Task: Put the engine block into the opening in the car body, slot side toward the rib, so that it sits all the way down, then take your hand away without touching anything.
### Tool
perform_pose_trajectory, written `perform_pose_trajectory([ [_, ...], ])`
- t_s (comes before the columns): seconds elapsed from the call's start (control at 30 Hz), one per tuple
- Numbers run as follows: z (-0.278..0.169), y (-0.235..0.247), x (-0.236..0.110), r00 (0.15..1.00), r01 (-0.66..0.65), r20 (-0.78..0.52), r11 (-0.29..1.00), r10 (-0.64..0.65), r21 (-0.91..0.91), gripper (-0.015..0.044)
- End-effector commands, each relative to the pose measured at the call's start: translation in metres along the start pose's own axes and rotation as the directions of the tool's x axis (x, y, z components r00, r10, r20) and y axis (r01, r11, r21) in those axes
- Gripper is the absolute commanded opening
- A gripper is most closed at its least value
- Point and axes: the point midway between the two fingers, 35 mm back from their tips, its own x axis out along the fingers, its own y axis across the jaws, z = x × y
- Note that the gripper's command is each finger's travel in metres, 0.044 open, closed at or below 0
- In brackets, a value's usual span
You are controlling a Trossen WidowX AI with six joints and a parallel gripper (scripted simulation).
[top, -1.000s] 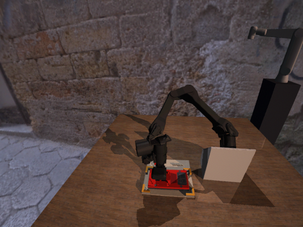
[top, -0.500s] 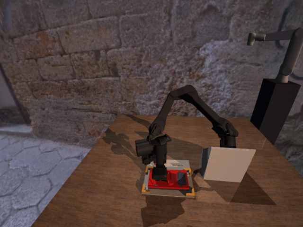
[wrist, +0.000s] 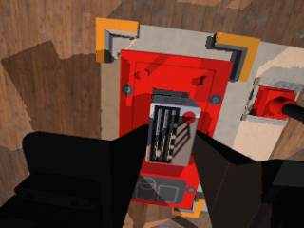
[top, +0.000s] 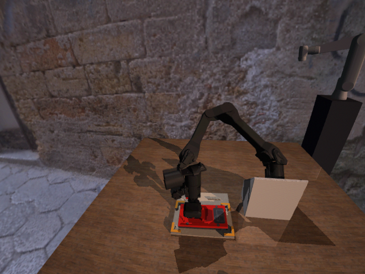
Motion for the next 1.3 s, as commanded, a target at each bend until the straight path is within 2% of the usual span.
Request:
perform_pose_trajectory([
  [0.0,0.0003,0.001,0.0,1.0,-0.005,0.0,1.0,0.005,0.007,0.0158],
  [0.33,0.0005,0.0013,0.0013,1.0,-0.005,0.0,0.998,0.005,0.065,0.0158],
  [0.67,0.0004,0.0014,0.0031,1.0,-0.005,0.0,1.0,0.005,-0.003,0.0158],
  [1.27,0.0003,0.0015,0.0062,1.0,-0.005,0.0,1.0,0.005,0.02,0.0158],
])
